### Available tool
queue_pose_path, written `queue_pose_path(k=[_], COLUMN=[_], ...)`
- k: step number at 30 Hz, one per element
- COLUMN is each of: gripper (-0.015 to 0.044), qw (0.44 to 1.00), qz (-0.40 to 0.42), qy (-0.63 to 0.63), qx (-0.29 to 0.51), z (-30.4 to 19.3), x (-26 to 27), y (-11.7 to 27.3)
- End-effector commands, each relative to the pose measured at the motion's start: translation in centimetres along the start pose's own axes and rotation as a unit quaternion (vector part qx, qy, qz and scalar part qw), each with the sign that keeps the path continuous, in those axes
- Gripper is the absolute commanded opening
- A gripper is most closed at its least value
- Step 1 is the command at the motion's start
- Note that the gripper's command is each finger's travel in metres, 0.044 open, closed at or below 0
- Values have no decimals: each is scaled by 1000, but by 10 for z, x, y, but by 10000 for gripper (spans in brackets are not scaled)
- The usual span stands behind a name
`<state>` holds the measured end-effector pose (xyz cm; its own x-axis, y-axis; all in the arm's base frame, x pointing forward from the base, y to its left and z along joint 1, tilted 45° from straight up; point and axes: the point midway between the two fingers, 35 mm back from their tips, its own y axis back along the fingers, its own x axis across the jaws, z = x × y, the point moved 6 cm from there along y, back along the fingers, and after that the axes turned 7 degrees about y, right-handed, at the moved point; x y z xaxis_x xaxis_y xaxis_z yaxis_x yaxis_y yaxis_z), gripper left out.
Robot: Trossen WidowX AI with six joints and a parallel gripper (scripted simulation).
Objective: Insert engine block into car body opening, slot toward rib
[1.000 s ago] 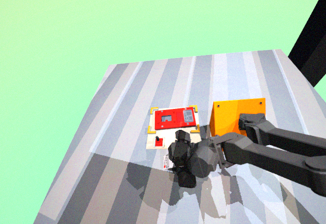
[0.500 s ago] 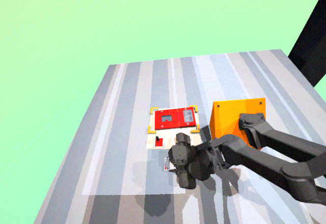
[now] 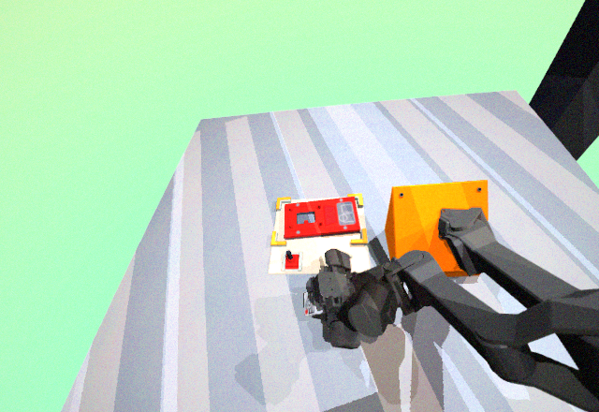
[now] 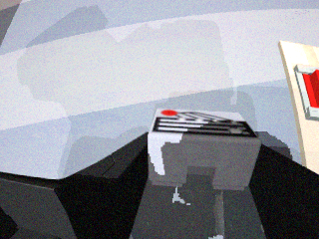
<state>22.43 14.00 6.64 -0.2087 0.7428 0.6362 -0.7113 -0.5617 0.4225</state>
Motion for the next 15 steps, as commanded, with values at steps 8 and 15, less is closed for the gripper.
queue_pose_path(k=[8,15], gripper=[79,262], qw=[1000,1000], qz=[-2,-2], qy=[-1,-1], qx=[-7,-7], z=[-2,-2], x=[0,0], y=[-3,-3])
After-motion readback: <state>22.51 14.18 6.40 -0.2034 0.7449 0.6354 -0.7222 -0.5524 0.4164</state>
